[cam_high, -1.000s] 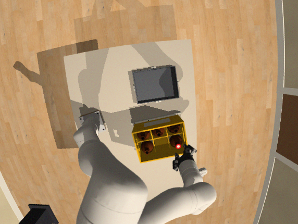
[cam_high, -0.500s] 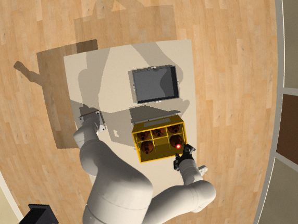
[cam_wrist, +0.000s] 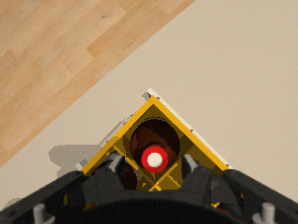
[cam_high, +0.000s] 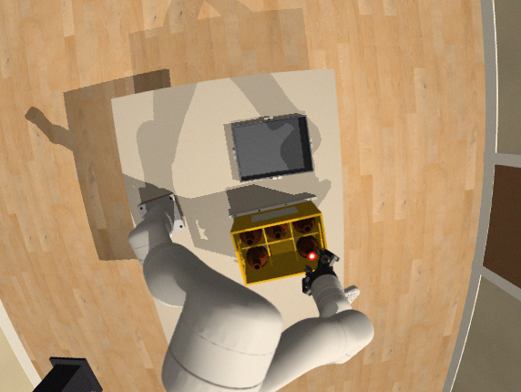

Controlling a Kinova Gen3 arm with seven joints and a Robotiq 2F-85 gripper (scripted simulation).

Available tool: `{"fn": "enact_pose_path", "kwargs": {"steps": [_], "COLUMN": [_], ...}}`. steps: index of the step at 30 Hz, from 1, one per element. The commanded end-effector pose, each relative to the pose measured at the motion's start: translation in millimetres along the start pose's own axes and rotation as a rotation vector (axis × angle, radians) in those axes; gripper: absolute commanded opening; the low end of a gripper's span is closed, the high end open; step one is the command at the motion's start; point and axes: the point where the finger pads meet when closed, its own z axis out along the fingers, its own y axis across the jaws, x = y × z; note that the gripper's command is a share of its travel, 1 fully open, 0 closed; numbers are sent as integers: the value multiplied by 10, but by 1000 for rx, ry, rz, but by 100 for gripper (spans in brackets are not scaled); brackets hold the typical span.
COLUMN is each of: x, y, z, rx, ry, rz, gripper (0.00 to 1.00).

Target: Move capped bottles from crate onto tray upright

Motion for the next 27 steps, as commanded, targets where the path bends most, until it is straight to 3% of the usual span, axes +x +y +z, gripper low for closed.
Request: {"fn": "enact_pose_path", "kwargs": {"steps": [1,13,27], "x": [-2,-2,-3], "y": [20,20,2], "z": [16,16,202], "rx": [-3,-3,-3], "ry": [-2,-2,-2], "rz": [3,3,3], "gripper": [60,60,60]}}
